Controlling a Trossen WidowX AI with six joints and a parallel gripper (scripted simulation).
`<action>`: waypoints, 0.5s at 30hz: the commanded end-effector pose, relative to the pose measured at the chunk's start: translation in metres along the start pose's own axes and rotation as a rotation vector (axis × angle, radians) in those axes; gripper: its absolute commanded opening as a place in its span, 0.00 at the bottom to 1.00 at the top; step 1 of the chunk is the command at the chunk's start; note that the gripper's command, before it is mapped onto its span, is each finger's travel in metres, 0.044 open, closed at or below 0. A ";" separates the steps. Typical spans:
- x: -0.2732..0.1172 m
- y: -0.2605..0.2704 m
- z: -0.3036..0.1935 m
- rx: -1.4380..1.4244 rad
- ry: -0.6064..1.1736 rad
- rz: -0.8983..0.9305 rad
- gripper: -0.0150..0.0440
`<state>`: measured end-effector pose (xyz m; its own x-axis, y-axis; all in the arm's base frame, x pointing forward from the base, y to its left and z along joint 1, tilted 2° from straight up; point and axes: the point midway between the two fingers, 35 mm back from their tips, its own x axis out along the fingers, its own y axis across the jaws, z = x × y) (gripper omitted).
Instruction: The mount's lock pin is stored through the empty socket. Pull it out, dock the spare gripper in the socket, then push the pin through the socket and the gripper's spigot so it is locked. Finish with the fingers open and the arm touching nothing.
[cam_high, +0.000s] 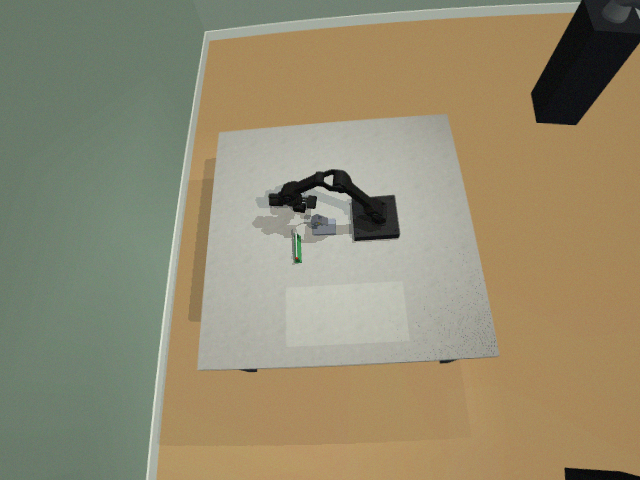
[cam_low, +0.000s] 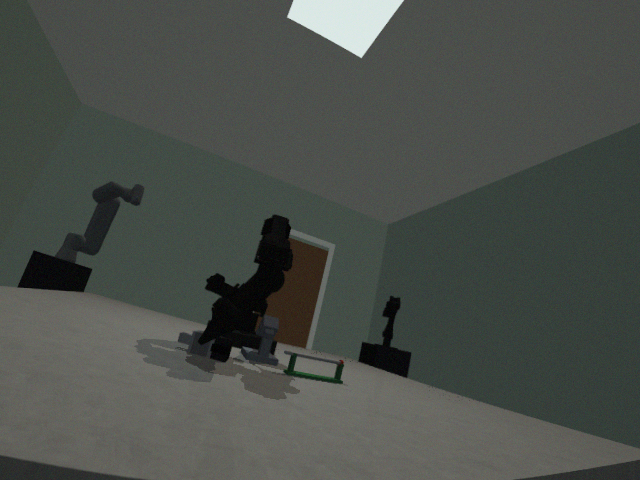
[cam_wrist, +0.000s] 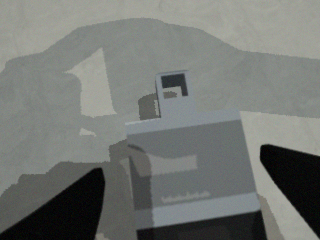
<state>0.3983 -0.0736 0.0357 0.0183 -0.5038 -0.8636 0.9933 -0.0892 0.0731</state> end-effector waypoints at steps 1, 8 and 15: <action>0.007 -0.001 -0.003 -0.005 -0.003 -0.003 1.00; 0.017 -0.001 -0.009 -0.005 -0.003 -0.003 1.00; 0.017 -0.001 -0.009 -0.005 -0.003 -0.003 0.82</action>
<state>0.3981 -0.0737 0.0164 0.0143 -0.5038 -0.8637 0.9937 -0.0892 0.0685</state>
